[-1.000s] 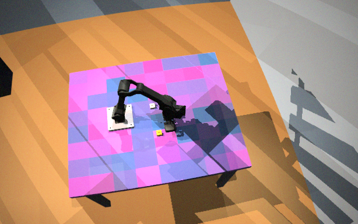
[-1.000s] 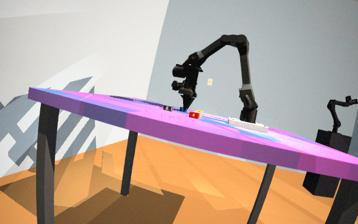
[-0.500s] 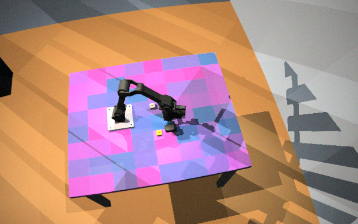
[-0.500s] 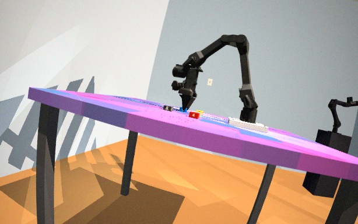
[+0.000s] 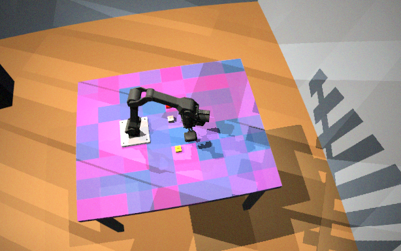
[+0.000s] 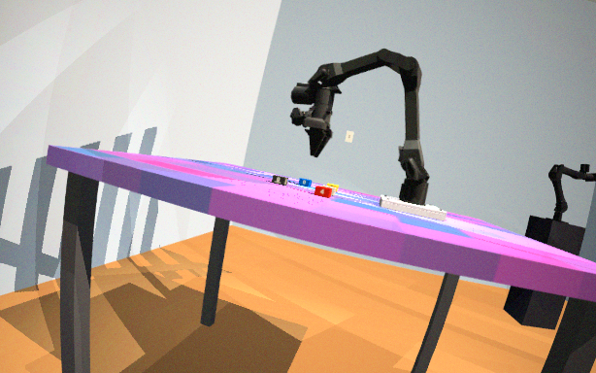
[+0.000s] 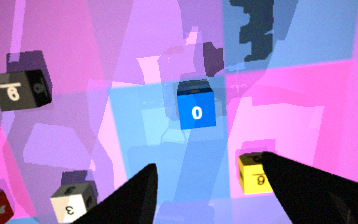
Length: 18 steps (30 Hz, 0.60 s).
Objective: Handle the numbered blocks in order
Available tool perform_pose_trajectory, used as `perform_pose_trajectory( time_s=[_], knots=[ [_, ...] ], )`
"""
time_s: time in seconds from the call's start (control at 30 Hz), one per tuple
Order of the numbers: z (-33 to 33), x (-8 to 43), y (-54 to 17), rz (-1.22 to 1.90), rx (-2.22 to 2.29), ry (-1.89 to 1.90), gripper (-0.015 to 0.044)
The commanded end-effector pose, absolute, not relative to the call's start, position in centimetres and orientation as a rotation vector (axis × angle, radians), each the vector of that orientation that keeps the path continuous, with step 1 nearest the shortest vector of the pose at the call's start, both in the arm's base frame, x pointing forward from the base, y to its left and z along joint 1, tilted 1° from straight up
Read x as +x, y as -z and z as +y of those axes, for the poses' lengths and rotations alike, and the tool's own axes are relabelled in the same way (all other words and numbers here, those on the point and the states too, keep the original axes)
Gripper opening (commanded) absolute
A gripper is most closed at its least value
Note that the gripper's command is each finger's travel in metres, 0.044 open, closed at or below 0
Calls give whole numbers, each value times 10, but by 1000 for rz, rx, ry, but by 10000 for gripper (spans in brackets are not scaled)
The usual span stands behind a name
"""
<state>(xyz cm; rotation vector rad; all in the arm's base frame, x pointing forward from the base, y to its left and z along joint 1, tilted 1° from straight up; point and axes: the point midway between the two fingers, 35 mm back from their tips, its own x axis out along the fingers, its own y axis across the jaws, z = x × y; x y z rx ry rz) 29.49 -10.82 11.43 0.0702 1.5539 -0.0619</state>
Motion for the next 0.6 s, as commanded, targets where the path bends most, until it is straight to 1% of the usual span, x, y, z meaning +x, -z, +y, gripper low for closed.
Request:
perform_pose_trajectory(
  time_s=[0.0,0.07,0.33,0.43,0.57],
  knots=[
    [-108,293,-149,1531,64,63,164],
    [-108,293,-149,1531,64,63,120],
    [-105,293,-149,1531,64,63,120],
    [-66,284,-151,1532,66,61,120],
    [-8,259,-151,1534,70,57,120]
  ],
)
